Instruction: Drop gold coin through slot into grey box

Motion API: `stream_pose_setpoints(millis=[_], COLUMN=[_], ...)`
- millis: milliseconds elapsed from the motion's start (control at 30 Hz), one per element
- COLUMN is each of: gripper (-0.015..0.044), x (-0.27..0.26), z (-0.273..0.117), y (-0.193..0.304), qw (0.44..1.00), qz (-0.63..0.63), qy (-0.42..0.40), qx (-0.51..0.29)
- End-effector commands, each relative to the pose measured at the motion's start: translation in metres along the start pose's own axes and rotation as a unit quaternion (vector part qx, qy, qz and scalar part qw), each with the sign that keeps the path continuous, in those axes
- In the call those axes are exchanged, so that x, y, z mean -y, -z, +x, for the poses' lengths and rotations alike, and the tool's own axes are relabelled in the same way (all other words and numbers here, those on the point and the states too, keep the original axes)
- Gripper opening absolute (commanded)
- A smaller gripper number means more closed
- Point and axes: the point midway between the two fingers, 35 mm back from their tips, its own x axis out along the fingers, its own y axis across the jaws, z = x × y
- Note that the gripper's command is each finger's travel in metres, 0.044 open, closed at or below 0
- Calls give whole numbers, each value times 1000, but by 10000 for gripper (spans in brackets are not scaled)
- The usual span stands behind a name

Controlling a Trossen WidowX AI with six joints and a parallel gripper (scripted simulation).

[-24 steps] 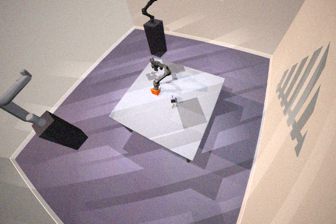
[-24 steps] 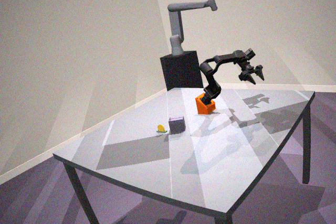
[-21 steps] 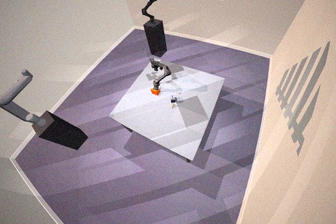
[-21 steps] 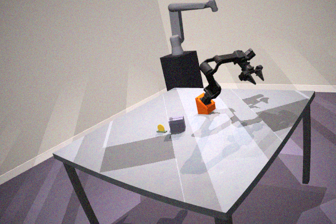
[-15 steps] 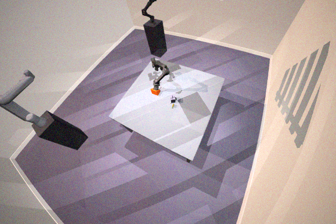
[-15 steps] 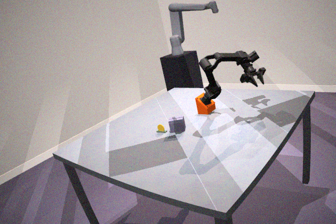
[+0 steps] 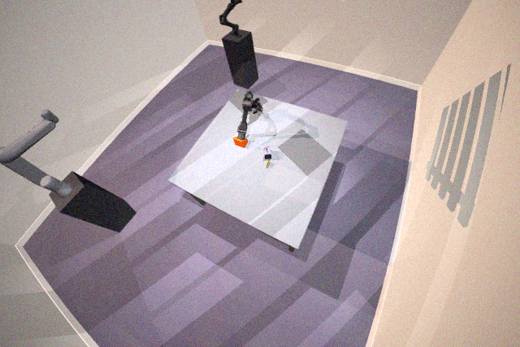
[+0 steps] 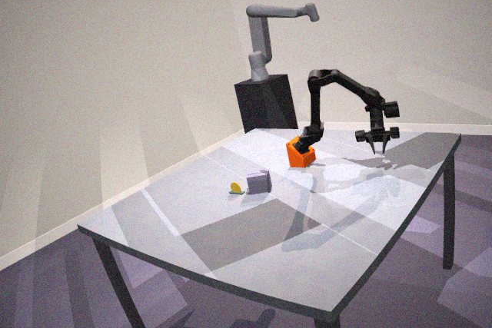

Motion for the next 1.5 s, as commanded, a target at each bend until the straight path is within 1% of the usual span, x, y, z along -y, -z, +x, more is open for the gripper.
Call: stream_pose_setpoints(millis=[0,167,333,500,567,667,800,933,1100,1200,1300,1333,1400,1467], gripper=[161,161,161,161,161,161,161,161,161,161,161,161,161,161], x=[-12,-40,-88,-144,-164,-194,-235,-279,-341,-377,-414,-425,-444,-466], z=[42,84,126,156,165,175,183,185,180,172,157,152,144,134], y=[7,23,47,74,84,92,102,115,126,129,131,131,132,132], qw=[991,963,901,805,789,725,623,509,316,184,28,-21,-100,-198], qz=[110,212,340,470,483,546,627,697,777,810,830,831,829,817], qy=[-79,-164,-260,-341,-357,-392,-431,-451,-467,-465,-448,-440,-427,-408], qx=[1,-23,-67,-122,-128,-151,-183,-226,-280,-307,-332,-339,-348,-356])
